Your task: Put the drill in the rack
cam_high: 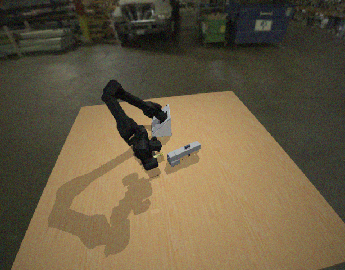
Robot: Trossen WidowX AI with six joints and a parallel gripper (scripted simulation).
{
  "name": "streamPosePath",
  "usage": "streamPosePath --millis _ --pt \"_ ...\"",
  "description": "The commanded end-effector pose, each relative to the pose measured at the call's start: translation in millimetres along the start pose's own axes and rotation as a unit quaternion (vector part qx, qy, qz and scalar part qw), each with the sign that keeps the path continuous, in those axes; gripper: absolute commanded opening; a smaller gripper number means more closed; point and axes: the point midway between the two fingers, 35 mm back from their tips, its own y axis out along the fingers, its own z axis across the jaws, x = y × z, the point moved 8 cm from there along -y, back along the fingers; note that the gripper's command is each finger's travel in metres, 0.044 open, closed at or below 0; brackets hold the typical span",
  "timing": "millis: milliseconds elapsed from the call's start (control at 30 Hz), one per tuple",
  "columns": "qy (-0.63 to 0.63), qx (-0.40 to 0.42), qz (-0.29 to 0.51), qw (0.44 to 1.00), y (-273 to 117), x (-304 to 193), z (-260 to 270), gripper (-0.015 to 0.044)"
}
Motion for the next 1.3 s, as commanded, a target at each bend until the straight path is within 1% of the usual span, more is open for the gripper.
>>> streamPosePath --millis 0,500,1267 --pt "0.001 -0.003 0.002 1.000 -2.7 -0.1 -1.6 0.0000" --pt "0.001 -0.003 0.002 1.000 -4.1 -0.4 -2.1 0.0000" --pt "0.000 -0.002 0.002 1.000 -2.4 -6.2 34.8 0.0000"
